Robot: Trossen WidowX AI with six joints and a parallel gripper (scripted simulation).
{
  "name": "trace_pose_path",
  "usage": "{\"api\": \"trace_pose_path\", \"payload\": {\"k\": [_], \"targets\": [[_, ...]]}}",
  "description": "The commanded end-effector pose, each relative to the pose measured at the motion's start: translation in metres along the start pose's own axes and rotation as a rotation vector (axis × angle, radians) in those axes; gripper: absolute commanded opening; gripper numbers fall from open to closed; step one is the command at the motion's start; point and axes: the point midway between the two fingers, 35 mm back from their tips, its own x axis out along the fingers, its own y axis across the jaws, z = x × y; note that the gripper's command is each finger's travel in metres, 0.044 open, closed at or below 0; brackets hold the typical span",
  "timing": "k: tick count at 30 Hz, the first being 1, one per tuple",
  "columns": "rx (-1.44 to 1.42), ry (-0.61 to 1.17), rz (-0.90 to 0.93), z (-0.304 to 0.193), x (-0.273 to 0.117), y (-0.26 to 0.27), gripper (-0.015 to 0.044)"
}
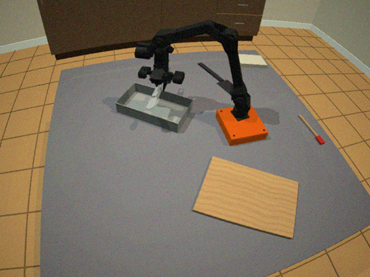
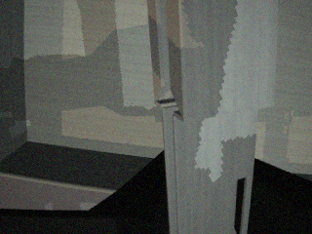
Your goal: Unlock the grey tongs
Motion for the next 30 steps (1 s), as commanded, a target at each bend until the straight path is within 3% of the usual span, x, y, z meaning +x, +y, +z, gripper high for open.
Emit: {"api": "trace_pose_path", "payload": {"k": [1, 30], "targets": [[0.022, -0.009, -0.003, 0.022, -0.001, 0.001, -0.015], [0.445, -0.027, 0.004, 0.185, -0.008, 0.044, -0.015]]}}
